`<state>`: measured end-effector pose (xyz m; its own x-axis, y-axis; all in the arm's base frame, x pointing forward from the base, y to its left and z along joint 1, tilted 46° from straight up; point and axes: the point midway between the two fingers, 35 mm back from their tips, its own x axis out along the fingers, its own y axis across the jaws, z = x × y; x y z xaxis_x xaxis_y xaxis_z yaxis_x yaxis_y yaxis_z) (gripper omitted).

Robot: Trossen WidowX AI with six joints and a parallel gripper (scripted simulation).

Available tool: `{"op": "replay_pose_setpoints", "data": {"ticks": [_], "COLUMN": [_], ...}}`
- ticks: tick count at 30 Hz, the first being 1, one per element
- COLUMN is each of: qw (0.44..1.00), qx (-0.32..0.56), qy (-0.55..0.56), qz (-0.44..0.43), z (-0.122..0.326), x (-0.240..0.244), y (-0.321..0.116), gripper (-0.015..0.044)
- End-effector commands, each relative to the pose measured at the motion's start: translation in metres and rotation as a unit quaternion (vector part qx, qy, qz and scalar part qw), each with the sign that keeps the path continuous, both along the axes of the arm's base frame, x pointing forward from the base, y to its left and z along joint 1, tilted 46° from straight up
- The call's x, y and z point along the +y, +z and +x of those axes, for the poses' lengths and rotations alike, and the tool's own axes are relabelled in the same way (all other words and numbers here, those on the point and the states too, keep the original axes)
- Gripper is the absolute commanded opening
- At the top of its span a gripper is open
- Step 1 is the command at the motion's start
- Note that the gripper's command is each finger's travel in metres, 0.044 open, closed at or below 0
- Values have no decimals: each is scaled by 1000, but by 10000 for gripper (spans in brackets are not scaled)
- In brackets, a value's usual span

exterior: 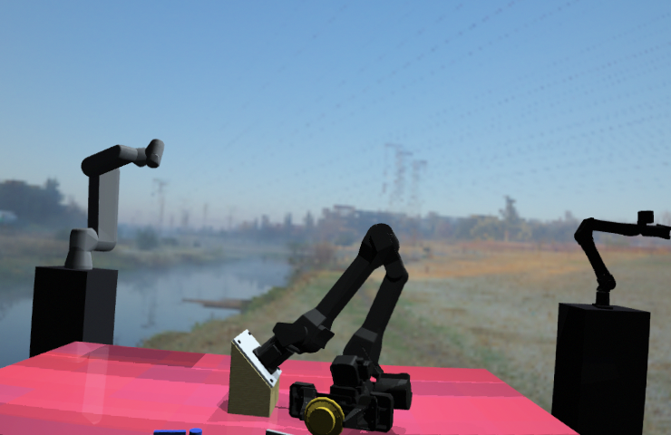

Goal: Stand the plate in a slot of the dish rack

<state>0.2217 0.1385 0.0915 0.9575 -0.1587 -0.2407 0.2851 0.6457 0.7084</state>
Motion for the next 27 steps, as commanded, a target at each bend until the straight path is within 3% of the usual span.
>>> {"op": "replay_pose_setpoints", "data": {"ticks": [1, 27], "qw": [1000, 1000], "qx": [2, 1], "qy": [-1, 5], "qz": [-6, 3], "z": [4, 12], "x": [-3, 3], "y": [-4, -21], "gripper": [0, 0]}}
